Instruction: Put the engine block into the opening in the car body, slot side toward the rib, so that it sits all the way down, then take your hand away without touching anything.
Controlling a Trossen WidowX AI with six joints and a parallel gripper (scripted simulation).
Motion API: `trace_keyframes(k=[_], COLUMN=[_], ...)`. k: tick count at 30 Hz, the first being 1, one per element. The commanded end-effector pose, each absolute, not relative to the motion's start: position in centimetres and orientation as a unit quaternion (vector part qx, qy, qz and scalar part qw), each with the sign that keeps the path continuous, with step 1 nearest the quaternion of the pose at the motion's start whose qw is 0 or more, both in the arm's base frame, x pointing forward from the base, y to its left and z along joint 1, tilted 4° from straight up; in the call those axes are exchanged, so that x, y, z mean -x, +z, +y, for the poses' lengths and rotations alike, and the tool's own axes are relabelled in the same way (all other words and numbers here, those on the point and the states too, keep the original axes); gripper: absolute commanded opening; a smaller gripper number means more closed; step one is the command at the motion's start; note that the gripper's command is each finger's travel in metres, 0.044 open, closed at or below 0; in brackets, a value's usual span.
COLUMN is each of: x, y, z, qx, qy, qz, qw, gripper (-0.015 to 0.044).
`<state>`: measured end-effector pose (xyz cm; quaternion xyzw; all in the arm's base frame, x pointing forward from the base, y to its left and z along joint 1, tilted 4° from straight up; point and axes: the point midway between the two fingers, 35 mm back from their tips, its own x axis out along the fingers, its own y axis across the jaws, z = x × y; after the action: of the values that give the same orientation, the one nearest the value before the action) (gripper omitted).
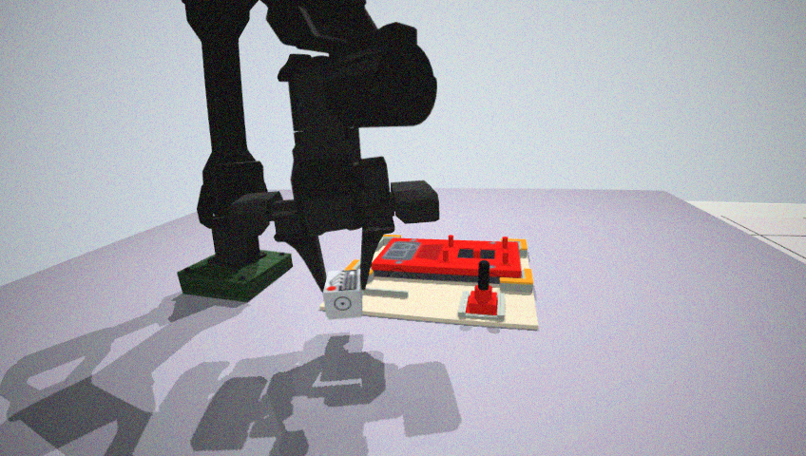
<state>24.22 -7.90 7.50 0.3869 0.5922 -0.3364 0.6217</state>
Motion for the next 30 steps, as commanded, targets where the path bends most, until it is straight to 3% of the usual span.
trace_keyframes(k=[1, 30], x=[-24.3, -23.3], y=[8.6, 16.3], z=[-8.0, -7.8], qx=[-0.385, -0.379], qy=[-0.335, -0.329], qz=[0.592, 0.595], qw=[0.624, 0.628], gripper=[0.0, 0.0])
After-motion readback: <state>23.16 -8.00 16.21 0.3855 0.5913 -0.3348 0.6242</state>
